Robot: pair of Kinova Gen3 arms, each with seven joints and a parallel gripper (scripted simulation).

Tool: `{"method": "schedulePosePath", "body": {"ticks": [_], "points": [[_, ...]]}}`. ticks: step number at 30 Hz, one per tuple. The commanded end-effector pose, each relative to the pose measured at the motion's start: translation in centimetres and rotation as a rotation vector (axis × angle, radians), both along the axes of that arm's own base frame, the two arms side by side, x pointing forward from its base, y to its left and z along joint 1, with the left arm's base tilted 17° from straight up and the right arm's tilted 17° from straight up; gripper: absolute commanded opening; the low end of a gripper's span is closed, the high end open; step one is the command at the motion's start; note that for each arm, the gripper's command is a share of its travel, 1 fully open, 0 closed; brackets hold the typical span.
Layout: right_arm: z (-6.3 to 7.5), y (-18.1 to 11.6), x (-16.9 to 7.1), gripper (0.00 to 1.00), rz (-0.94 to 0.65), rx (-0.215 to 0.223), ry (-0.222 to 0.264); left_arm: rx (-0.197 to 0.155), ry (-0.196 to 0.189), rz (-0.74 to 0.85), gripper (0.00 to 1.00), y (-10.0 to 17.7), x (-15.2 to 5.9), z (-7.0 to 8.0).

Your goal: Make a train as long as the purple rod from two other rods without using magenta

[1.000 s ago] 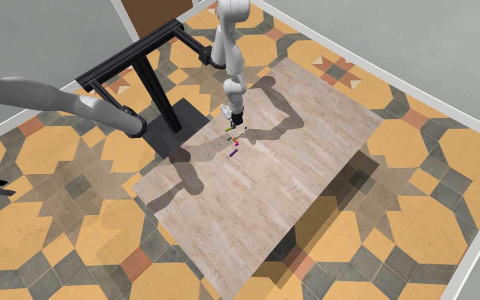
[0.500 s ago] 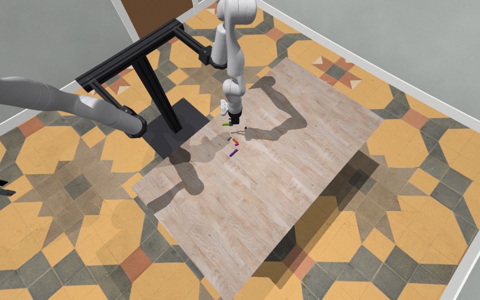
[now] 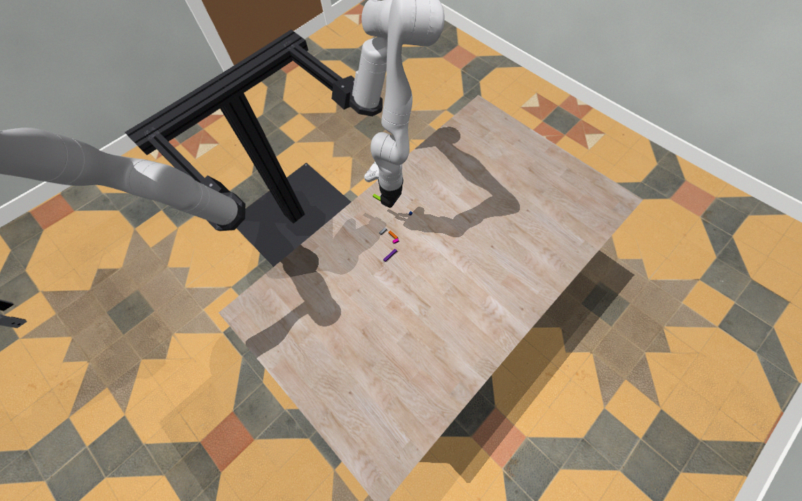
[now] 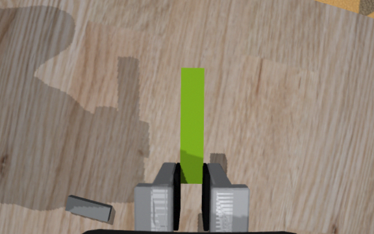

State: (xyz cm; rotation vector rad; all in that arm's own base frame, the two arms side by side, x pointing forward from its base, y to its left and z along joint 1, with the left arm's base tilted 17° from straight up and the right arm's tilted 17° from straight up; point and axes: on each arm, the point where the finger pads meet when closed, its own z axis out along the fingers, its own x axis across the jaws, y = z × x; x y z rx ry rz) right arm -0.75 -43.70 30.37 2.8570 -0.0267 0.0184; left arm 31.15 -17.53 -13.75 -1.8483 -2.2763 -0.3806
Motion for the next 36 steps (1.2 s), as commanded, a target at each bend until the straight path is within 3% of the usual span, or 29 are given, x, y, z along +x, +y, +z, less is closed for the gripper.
{"method": "schedulePosePath", "body": {"ticks": [1, 2, 7, 17, 19, 30, 36], "points": [[0.1, 0.0, 0.0, 1.00, 0.000, -0.002, 0.000, 0.002, 0.049, -0.109, 0.24, 0.2, -0.1, 0.1], [0.1, 0.0, 0.0, 1.00, 0.000, -0.002, 0.000, 0.002, 0.049, -0.109, 0.24, 0.2, -0.1, 0.1], [0.1, 0.0, 0.0, 1.00, 0.000, -0.002, 0.000, 0.007, 0.131, -0.362, 0.24, 0.7, 0.1, 0.3], [0.1, 0.0, 0.0, 1.00, 0.000, -0.002, 0.000, 0.019, 0.258, -0.818, 0.24, 1.3, 1.5, 0.7], [0.1, 0.0, 0.0, 1.00, 0.000, -0.002, 0.000, 0.019, 0.258, -0.818, 0.24, 1.3, 1.5, 0.7], [0.1, 0.0, 0.0, 1.00, 0.000, -0.002, 0.000, 0.041, 0.352, -1.241, 0.24, 1.1, 3.9, 1.2], [0.1, 0.0, 0.0, 1.00, 0.000, -0.002, 0.000, 0.051, 0.373, -1.352, 0.24, 1.0, 4.7, 1.3]]}}
